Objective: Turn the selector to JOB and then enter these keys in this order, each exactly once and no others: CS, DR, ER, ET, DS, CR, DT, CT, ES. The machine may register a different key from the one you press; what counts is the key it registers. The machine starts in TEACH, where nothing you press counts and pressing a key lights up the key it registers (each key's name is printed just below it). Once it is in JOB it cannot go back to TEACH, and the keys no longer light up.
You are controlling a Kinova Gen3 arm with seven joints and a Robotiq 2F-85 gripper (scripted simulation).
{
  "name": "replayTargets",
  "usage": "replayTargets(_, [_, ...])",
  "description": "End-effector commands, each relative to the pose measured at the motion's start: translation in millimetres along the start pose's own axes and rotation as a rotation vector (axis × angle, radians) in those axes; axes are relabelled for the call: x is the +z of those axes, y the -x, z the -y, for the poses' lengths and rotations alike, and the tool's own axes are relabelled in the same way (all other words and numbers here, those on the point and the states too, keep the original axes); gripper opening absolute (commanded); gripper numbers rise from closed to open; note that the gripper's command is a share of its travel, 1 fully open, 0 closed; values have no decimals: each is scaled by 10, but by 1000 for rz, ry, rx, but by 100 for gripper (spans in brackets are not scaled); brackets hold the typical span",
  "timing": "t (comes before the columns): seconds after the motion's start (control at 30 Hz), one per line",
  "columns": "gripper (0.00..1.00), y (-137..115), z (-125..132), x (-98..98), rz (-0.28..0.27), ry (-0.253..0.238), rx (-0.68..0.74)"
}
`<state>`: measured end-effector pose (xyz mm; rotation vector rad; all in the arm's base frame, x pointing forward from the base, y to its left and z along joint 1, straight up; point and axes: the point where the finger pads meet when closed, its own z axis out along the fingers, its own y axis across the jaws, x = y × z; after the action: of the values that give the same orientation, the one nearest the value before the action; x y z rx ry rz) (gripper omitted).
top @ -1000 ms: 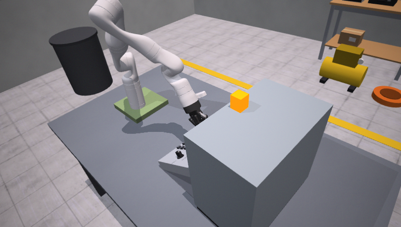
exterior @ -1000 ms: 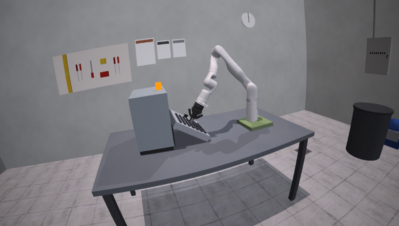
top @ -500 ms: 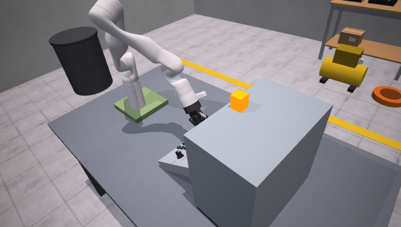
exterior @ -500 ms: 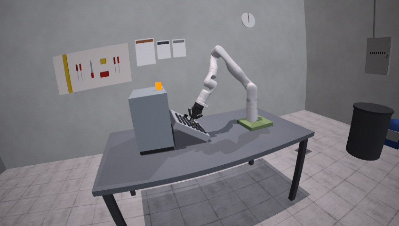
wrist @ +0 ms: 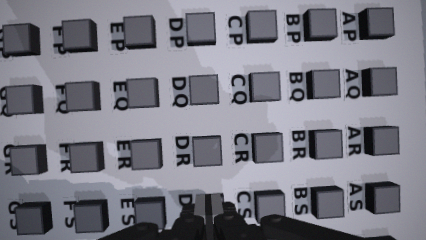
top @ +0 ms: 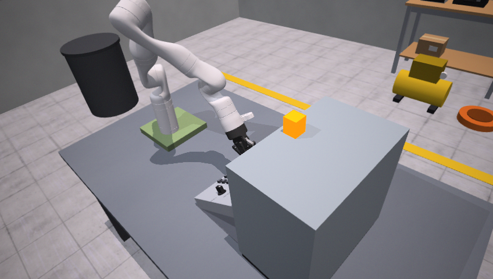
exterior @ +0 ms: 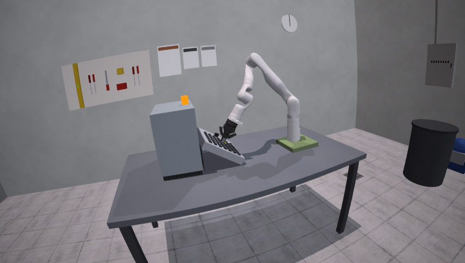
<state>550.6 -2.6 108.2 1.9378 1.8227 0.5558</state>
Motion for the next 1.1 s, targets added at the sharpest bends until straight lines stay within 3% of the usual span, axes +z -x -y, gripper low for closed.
replayTargets(0.0, [10, -1, -8, 0, 0, 1, 0])
replayTargets(1.07, [10, -1, -8, -77, 0, 1, 0])
